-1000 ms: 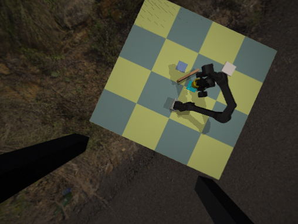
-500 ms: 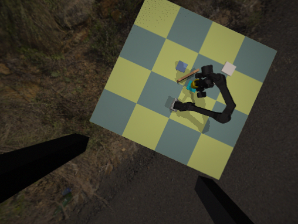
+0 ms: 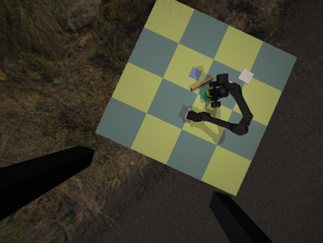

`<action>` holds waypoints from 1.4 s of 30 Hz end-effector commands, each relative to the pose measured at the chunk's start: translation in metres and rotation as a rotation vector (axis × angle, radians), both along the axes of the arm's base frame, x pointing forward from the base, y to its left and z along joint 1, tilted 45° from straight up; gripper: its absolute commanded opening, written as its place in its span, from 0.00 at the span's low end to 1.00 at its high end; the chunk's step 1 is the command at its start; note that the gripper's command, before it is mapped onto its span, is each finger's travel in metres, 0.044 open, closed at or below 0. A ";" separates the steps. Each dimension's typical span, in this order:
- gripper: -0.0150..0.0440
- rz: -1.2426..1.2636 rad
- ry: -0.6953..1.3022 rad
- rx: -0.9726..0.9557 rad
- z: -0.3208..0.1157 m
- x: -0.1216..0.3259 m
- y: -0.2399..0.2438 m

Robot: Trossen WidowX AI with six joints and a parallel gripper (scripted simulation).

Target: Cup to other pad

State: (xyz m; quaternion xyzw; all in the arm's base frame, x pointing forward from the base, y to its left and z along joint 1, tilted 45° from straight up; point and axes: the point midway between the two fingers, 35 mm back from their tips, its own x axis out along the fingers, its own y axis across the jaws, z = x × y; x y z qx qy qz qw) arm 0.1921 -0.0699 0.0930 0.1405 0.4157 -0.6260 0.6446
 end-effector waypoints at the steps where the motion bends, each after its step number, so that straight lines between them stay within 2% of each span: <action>1: 0.25 0.004 -0.003 -0.003 -0.003 -0.001 -0.004; 27: 0.25 -0.001 0.000 -0.002 -0.011 -0.004 -0.013; 33: 0.50 -0.001 0.000 -0.002 -0.011 -0.004 -0.013; 42: 0.50 -0.001 0.000 -0.002 -0.011 -0.003 -0.012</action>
